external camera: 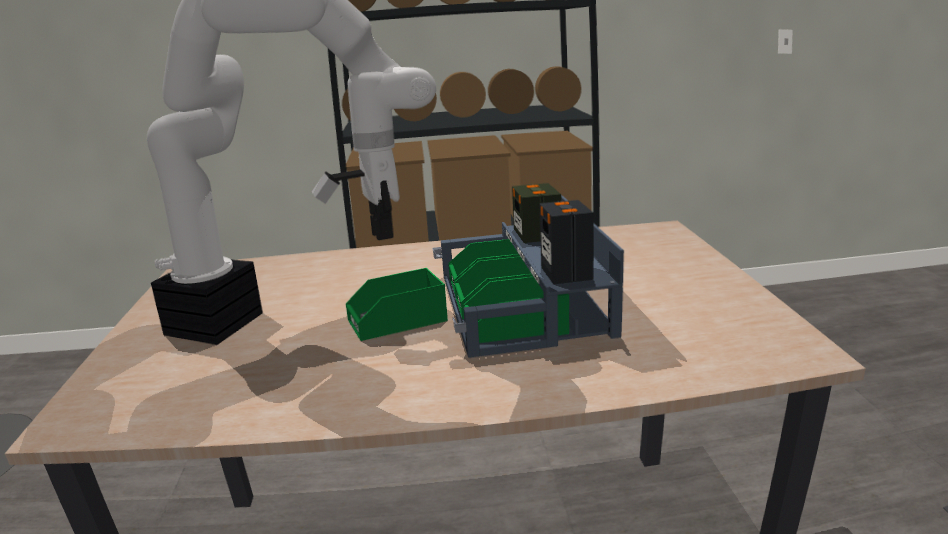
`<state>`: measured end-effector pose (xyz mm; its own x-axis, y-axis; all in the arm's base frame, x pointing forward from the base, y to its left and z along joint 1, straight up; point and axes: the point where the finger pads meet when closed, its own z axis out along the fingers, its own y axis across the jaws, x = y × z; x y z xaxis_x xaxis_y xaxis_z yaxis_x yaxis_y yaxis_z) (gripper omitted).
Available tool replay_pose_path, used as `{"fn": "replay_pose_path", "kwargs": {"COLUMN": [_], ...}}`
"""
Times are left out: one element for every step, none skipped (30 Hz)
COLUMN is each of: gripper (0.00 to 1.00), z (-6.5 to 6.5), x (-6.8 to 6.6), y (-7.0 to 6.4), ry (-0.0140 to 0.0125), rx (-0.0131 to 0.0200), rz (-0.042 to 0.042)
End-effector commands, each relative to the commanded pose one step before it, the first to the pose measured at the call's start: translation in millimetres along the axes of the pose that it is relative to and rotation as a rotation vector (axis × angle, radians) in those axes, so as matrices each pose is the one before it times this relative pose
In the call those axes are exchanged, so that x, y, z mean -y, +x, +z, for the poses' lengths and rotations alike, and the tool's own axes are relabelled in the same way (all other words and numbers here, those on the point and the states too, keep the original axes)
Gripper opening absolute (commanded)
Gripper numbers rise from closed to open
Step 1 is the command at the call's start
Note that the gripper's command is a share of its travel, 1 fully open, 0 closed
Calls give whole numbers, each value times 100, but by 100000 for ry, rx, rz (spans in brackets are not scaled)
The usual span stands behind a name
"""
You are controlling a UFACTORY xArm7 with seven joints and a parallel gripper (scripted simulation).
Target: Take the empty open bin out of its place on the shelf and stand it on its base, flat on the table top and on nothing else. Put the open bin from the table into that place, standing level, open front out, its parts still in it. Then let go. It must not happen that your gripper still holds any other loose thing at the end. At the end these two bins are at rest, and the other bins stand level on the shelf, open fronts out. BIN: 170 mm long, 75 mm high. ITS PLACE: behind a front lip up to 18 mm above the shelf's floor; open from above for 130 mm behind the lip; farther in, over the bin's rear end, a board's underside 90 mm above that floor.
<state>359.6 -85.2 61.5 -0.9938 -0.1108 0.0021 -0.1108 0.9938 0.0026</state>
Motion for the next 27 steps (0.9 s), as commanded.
{"fn": "replay_pose_path", "kwargs": {"gripper": [26,26,26,26,26,26,26,26,26,26,26,26,26,26,26,26,26,26,26,26,26,26,26,26,26,26,26], "z": [-101,0,0,0,0,0,0,0,0,0,0,0,0,0,0,0,0,2,5,9,15,21,29,37,45,55,64], "x": [27,0,0,0,0,0,0,0,0,0,0,0,0,0,0,0,0,0,0,0,0,0,0,0,0,0,0], "y": [-97,0,0,0,0,0,0,0,0,0,0,0,0,0,0,0,0,0,0,0,0,0,0,0,0,0,0], "ry": [140,0,0,0,0,0,0,0,0,0,0,0,0,0,0,0,0,-1,-3,-5,-8,-12,-16,-21,-26,-31,-36], "rx": [252,0,0,0,0,0,0,0,0,0,0,0,0,0,0,0,0,1,3,6,10,15,20,25,31,37,43], "rz": [-14,0,0,0,0,0,0,0,0,0,0,0,0,0,0,0,0,0,1,1,2,3,3,5,6,7,9]}}
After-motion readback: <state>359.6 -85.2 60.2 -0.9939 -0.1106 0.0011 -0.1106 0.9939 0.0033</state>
